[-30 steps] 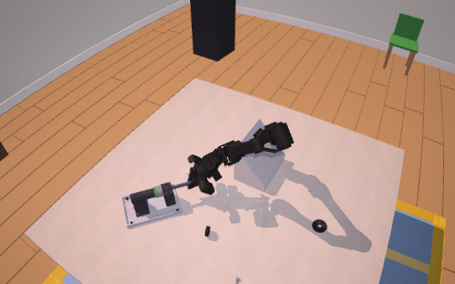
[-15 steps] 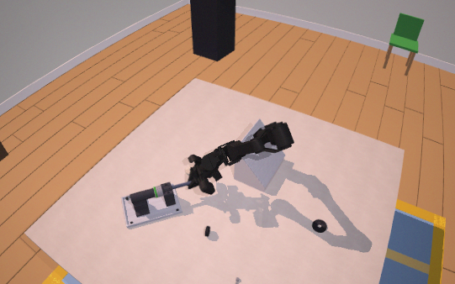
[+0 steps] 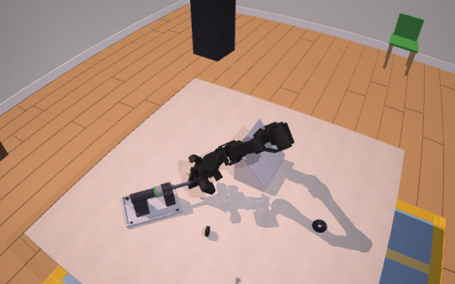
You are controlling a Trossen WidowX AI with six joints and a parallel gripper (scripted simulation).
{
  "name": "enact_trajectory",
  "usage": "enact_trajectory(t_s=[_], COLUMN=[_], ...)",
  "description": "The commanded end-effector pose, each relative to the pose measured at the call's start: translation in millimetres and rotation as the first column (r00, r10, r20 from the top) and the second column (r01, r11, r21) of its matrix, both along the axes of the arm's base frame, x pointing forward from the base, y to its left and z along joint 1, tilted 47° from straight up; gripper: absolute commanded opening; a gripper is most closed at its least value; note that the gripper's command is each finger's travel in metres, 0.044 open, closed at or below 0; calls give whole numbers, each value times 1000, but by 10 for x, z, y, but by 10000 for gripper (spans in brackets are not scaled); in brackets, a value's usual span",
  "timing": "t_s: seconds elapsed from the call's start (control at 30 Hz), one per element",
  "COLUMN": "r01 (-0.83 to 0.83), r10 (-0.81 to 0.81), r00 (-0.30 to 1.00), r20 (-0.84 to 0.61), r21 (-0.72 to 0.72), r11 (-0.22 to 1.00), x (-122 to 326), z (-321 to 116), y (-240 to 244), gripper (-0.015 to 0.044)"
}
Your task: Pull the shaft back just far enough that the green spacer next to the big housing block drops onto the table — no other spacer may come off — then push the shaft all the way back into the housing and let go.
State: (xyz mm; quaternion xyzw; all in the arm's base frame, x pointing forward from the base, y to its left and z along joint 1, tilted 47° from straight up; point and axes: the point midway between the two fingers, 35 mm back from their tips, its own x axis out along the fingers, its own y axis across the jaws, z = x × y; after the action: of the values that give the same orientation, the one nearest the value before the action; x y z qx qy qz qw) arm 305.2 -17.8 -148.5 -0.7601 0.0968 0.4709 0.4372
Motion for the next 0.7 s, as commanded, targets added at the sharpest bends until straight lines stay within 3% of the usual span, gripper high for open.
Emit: enact_trajectory(t_s=[0.0,0.67], r01=[4,4], r10=[-4,-4], r00=[1000,1000], r20=[2,2], r21=[2,2], r11=[1000,1000], x=[3,-13], z=[14,22], y=[1,8], gripper=[0,0])
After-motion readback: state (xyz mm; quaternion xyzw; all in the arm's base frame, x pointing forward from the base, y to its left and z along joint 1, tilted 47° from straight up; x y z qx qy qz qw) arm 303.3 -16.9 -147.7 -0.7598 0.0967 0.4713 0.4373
